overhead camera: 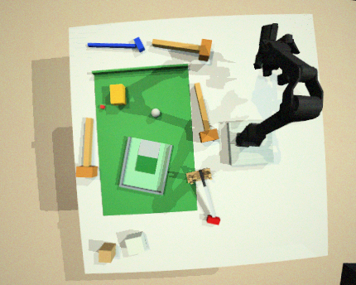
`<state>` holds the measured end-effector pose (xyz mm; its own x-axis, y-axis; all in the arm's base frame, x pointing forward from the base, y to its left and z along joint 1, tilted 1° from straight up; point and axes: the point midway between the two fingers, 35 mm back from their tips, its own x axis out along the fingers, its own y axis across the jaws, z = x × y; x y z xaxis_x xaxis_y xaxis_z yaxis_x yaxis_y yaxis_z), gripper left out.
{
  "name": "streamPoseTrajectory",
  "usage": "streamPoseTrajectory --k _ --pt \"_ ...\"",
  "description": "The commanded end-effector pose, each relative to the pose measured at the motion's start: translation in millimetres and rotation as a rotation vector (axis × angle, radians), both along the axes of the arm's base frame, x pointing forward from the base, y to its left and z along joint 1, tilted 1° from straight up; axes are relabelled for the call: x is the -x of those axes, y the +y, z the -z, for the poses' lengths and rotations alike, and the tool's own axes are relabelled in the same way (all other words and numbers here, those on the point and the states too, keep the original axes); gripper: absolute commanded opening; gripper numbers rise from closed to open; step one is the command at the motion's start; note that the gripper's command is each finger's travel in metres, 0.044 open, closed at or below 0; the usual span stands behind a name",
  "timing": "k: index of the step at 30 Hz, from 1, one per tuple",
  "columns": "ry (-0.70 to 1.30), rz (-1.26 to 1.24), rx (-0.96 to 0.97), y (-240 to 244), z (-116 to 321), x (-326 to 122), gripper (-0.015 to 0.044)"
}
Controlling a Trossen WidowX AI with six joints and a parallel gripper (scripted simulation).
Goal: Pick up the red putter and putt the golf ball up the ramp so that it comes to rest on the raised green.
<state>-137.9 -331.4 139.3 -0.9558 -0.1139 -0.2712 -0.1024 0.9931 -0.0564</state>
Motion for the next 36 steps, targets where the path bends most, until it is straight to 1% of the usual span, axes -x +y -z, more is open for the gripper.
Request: streamPoseTrajectory --k 1,2,5,12,20,24,28,32,36 --pt "-0.002 -0.003 0.001 -0.5 0.2 -1.1 0.0426" --pt "-0.007 -0.013 0.003 -1.8 0.6 -4.3 0.0440" --pt "-0.042 -0.080 0.016 -10.5 4.0 -27.1 0.0440" --pt "-0.187 -0.334 0.042 -27.8 16.4 -121.8 0.0440" --pt "-0.347 -0.596 0.022 -14.8 28.3 -228.8 0.0440" --pt "-0.456 -0.737 -0.012 9.0 35.4 -288.3 0.0440" --pt "-0.565 -0.869 -0.065 44.5 41.8 -343.4 0.0440" --pt "-0.669 -0.991 -0.140 90.5 47.4 -390.9 0.0440" --pt "-0.765 -1.102 -0.235 145.6 52.0 -429.1 0.0440"
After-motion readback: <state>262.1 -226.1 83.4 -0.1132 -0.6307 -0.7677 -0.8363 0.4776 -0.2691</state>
